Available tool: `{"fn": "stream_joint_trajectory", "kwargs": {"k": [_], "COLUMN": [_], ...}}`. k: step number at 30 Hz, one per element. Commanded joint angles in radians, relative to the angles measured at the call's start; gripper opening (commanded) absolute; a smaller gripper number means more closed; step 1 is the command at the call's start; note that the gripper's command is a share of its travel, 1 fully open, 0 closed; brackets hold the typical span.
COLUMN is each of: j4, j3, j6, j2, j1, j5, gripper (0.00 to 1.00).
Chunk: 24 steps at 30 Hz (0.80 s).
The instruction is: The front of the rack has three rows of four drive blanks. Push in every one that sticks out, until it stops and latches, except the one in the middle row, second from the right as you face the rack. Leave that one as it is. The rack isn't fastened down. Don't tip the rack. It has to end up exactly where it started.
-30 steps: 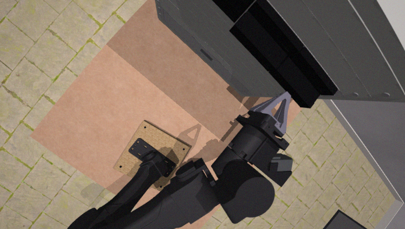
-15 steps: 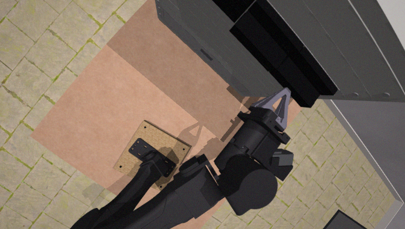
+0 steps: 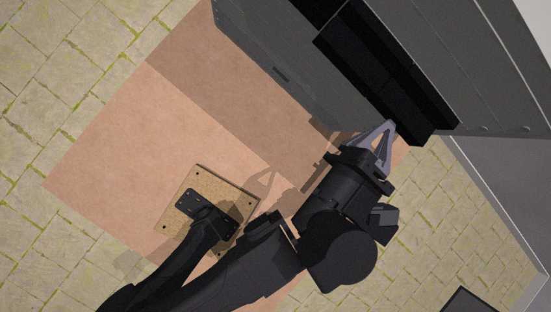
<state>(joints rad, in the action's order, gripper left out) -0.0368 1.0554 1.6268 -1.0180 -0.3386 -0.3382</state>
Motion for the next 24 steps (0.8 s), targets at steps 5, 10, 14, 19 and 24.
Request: {"fn": "stream_joint_trajectory", "kwargs": {"k": [5,10,14,19,24], "j4": [-0.028,-0.029,-0.028,-0.028,-0.028], "j3": [0.058,0.074,0.075,0.075,0.075], "j6": [-0.013,-0.013,-0.014,-0.014,-0.014], "j2": [-0.037,-0.053,-0.054,-0.054,-0.054], "j1": [0.014,0.012,0.011,0.011,0.011], "j5": [0.019,0.022,0.022,0.022,0.022], "gripper": [0.00,0.00,0.00,0.00,0.00]}}
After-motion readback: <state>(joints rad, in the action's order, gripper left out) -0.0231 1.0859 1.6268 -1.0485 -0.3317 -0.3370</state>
